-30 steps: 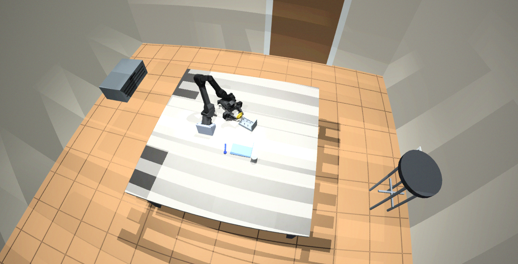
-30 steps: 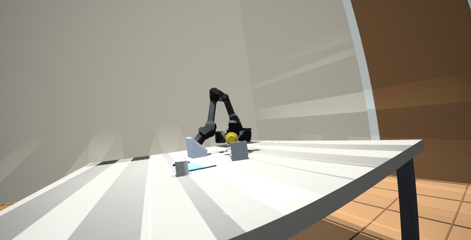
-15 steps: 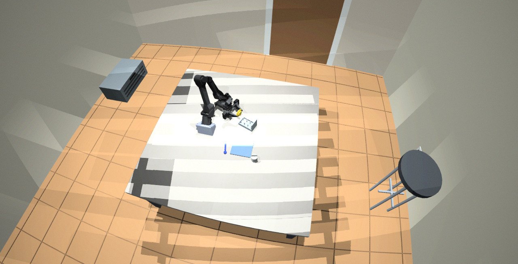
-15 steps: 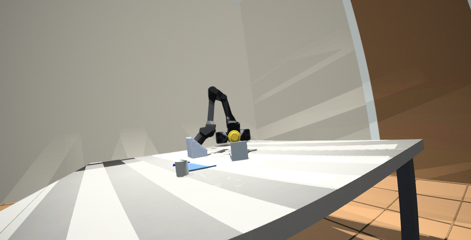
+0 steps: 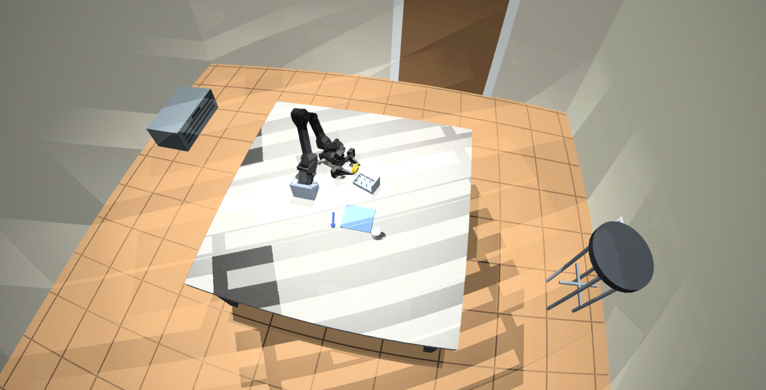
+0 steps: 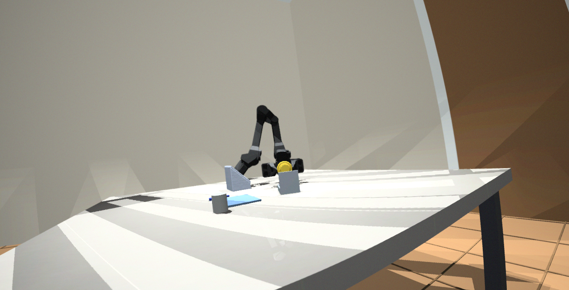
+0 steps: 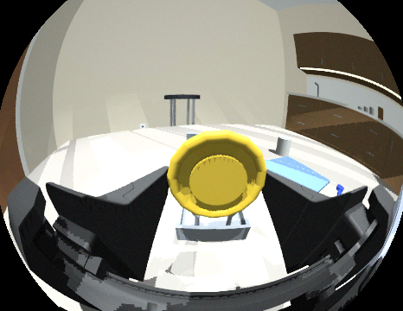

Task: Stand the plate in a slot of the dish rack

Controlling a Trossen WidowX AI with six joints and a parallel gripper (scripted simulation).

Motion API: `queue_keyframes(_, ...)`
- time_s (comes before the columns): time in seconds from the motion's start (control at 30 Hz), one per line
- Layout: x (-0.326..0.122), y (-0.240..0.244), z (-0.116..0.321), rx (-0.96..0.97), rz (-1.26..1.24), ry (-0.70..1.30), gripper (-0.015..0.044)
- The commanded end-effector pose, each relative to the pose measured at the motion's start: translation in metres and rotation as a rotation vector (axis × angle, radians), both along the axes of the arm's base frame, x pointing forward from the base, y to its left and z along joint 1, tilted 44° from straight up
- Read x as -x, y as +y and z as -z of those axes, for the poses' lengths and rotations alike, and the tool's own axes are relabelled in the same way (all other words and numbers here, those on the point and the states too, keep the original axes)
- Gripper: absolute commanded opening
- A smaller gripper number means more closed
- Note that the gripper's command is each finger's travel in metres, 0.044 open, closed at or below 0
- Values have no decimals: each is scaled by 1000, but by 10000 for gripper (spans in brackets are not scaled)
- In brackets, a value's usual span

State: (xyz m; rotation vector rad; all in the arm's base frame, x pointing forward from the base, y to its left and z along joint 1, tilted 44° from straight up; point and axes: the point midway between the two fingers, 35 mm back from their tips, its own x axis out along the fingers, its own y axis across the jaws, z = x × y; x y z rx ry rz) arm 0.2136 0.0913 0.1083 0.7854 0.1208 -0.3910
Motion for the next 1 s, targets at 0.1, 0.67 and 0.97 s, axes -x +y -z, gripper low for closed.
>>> queue_keyframes(0.1,-8,4,11,3,2,1,0)
queue_keyframes(0.67,-26,-1,18,-9,0,-6,0)
queue_keyframes(0.97,-32,2,25,-14,0,-10,0)
